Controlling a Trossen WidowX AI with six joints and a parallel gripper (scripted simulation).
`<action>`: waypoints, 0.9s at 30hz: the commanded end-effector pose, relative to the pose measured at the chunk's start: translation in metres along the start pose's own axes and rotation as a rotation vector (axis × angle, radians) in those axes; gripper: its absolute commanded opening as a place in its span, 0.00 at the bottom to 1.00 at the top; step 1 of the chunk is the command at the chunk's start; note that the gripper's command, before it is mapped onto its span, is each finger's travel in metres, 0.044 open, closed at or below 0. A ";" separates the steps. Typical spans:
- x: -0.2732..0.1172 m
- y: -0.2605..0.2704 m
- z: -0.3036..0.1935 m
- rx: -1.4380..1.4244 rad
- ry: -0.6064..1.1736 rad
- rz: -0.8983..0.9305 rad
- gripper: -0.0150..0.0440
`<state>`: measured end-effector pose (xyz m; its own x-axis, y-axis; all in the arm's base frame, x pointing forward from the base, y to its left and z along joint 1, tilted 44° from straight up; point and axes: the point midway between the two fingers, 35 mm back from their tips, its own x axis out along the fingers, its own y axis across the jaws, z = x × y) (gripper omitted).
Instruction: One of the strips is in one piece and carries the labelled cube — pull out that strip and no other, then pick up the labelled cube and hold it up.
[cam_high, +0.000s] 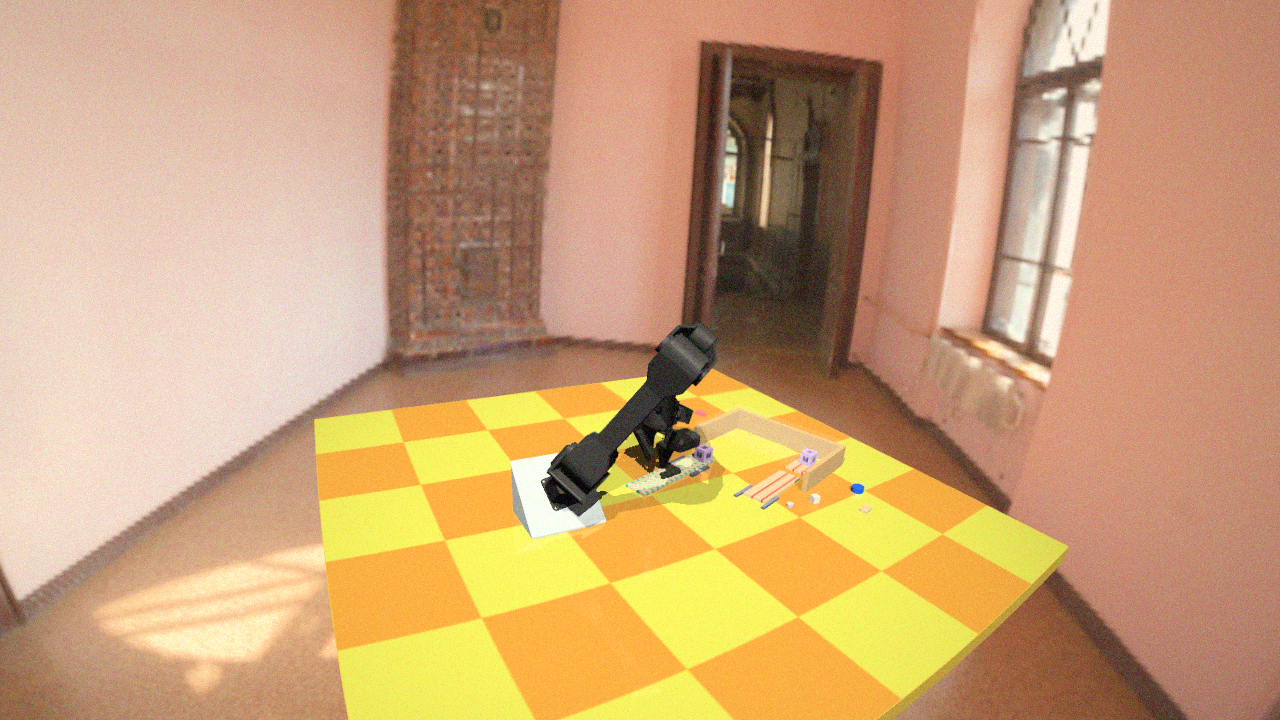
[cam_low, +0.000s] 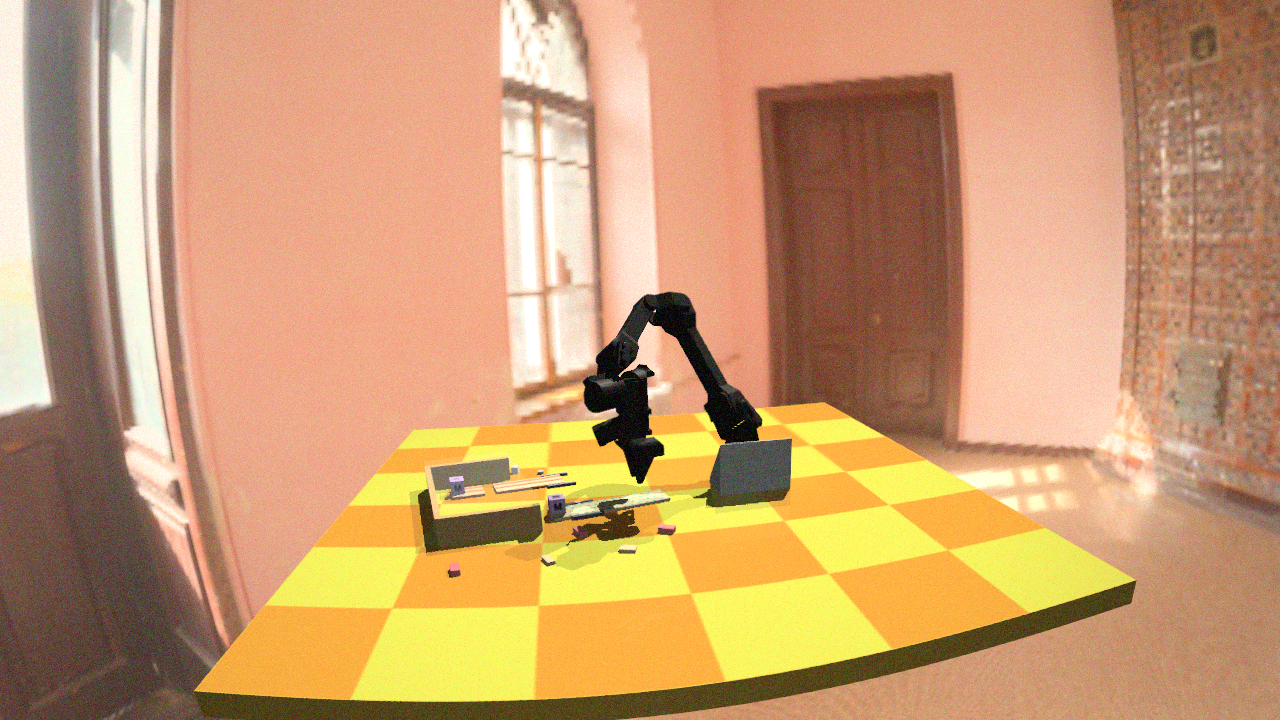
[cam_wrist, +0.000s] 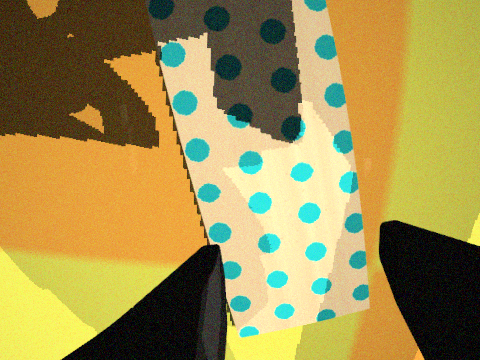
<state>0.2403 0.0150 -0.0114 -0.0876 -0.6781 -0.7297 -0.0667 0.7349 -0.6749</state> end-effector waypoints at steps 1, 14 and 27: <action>-0.002 0.000 0.015 0.011 -0.003 -0.001 0.74; -0.008 0.003 0.063 0.013 -0.005 -0.001 1.00; -0.015 0.007 0.113 0.015 -0.007 -0.001 1.00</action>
<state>0.3416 0.0277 -0.0173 -0.0834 -0.6776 -0.7307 -0.0510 0.7352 -0.6759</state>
